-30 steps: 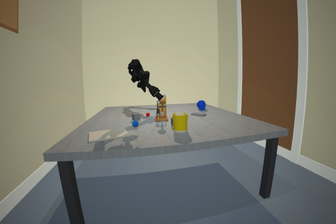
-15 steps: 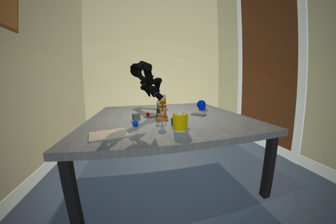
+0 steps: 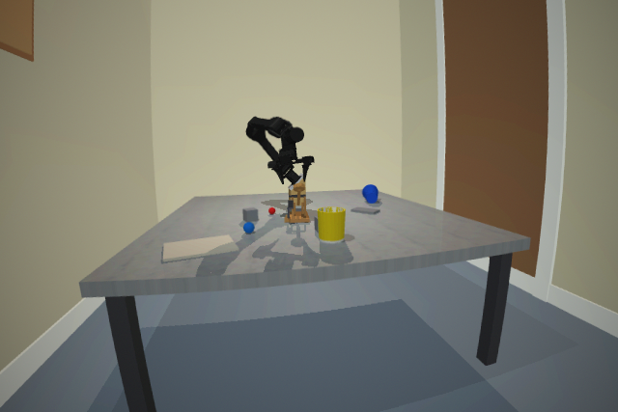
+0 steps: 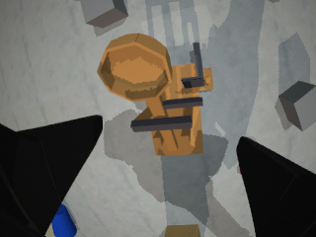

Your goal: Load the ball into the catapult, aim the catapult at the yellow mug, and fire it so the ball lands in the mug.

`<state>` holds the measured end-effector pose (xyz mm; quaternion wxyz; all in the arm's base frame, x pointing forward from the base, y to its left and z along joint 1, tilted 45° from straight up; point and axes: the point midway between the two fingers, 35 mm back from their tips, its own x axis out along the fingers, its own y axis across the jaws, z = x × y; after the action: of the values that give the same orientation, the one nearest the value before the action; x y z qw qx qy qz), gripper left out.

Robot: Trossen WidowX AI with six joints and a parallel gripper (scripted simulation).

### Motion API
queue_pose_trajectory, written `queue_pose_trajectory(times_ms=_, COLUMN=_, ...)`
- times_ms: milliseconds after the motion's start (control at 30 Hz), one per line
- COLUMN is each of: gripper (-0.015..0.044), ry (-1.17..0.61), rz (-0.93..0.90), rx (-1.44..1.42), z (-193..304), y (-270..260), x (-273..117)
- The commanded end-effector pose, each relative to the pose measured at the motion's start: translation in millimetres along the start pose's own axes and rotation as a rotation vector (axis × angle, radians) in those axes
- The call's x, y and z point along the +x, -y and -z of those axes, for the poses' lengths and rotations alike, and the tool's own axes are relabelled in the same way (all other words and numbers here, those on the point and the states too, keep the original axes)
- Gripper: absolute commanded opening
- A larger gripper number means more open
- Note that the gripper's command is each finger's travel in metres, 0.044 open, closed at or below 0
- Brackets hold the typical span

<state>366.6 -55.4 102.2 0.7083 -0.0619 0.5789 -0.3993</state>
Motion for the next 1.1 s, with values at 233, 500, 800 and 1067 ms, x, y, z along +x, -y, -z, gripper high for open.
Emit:
queue_pose_trajectory(times_ms=233, gripper=0.044, ry=-0.052, rz=0.115, rx=-0.287, z=15.1, y=-20.8, x=21.9)
queue_pose_trajectory(times_ms=500, gripper=0.0335, ry=-0.052, rz=0.115, rx=-0.287, z=15.1, y=-20.8, x=21.9)
queue_pose_trajectory(times_ms=800, gripper=0.0099, ry=-0.052, rz=0.115, rx=-0.287, z=15.1, y=-20.8, x=21.9)
queue_pose_trajectory(times_ms=1067, gripper=0.0, ry=-0.052, rz=0.115, rx=-0.287, z=15.1, y=-20.8, x=21.9)
